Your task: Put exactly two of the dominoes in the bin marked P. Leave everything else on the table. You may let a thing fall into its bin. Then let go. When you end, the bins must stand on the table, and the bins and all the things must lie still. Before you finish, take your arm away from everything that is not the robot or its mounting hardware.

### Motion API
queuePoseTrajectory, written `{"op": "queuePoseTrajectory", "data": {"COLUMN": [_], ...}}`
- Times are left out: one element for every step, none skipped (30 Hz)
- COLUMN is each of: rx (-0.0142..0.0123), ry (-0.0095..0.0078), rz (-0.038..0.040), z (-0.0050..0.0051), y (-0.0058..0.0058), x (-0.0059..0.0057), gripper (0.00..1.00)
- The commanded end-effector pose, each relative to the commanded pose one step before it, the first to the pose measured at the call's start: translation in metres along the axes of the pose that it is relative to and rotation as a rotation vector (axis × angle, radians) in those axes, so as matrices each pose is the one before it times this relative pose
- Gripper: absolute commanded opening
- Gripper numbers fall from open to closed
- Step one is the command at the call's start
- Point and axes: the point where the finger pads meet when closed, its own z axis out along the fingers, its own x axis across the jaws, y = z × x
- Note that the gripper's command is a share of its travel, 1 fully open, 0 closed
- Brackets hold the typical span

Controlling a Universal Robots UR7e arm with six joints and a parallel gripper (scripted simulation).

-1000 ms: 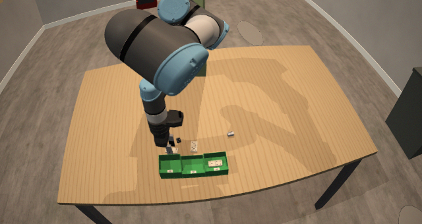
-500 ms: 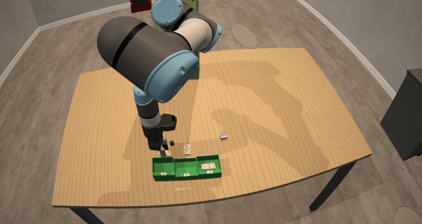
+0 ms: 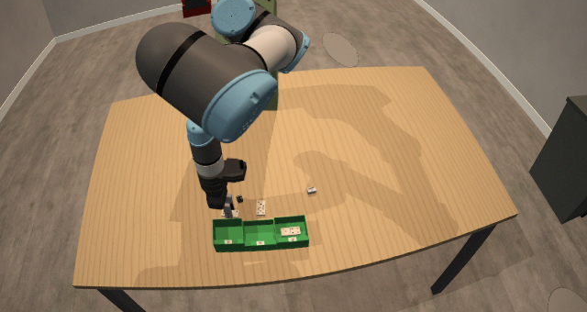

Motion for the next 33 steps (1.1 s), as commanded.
{"op": "queuePoseTrajectory", "data": {"rx": [0.00182, 0.00000, 0.00000, 0.00000, 0.00000, 0.00000, 0.00000, 0.00000, 0.00000, 0.00000, 0.00000, 0.00000, 0.00000, 0.00000, 0.00000, 0.00000, -0.00062, 0.00000, 0.00001, 0.00000, 0.00000, 0.00000, 0.00000, 0.00000, 0.00000, 0.00000, 0.00001, 0.00000, 0.00000, 0.00000, 0.00002, 0.00001, 0.00001], "ry": [-0.00114, 0.00000, 0.00000, 0.00000, 0.00000, 0.00000, 0.00000, 0.00000, 0.00000, 0.00000, 0.00000, 0.00000, 0.00000, 0.00000, 0.00000, 0.00000, -0.00114, 0.00002, -0.00001, 0.00001, 0.00001, 0.00001, 0.00001, 0.00001, 0.00000, 0.00000, 0.00000, 0.00001, 0.00001, 0.00001, -0.00001, 0.00001, 0.00001], "rz": [0.00018, 0.00000, 0.00000, 0.00000, 0.00000, 0.00000, 0.00000, 0.00000, 0.00000, 0.00000, 0.00000, 0.00000, 0.00000, 0.00000, 0.00000, 0.00000, 0.00123, 0.00001, 0.00000, 0.00000, 0.00001, 0.00001, 0.00001, 0.00001, 0.00000, 0.00000, 0.00000, 0.00001, 0.00001, 0.00001, 0.00000, 0.00001, 0.00001], "z": [0.00034, 0.00000, 0.00000, 0.00000, 0.00000, 0.00000, 0.00000, 0.00000, 0.00000, 0.00000, 0.00000, 0.00000, 0.00000, 0.00000, 0.00000, 0.00000, -0.00410, -0.00329, -0.00336, -0.00331, -0.00331, -0.00331, -0.00331, -0.00331, 0.00000, 0.00000, -0.00332, -0.00331, -0.00331, -0.00330, -0.00337, -0.00331, -0.00331], "y": [-0.00117, 0.00000, 0.00000, 0.00000, 0.00000, 0.00000, 0.00000, 0.00000, 0.00000, 0.00000, 0.00000, 0.00000, 0.00000, 0.00000, 0.00000, 0.00000, 0.00013, -0.00003, 0.00001, -0.00001, -0.00001, -0.00001, -0.00001, -0.00001, 0.00000, 0.00000, -0.00001, -0.00002, -0.00002, -0.00002, 0.00001, -0.00001, -0.00001], "x": [-0.00073, 0.00000, 0.00000, 0.00000, 0.00000, 0.00000, 0.00000, 0.00000, 0.00000, 0.00000, 0.00000, 0.00000, 0.00000, 0.00000, 0.00000, 0.00000, -0.00085, -0.00004, 0.00001, -0.00002, -0.00002, -0.00002, -0.00002, -0.00002, 0.00000, 0.00000, -0.00001, -0.00002, -0.00002, -0.00002, 0.00002, -0.00002, -0.00002], "gripper": [0.49, 0.49, 0.49, 0.49, 0.49, 0.49, 0.49, 0.49, 0.49, 0.49, 0.49, 0.49, 0.49, 0.49, 0.49, 0.49, 0.49, 0.49, 0.49, 0.49, 0.49, 0.49, 0.49, 0.49, 0.49, 0.49, 0.49, 0.49, 0.49, 0.49, 0.49, 0.49, 0.49]}}
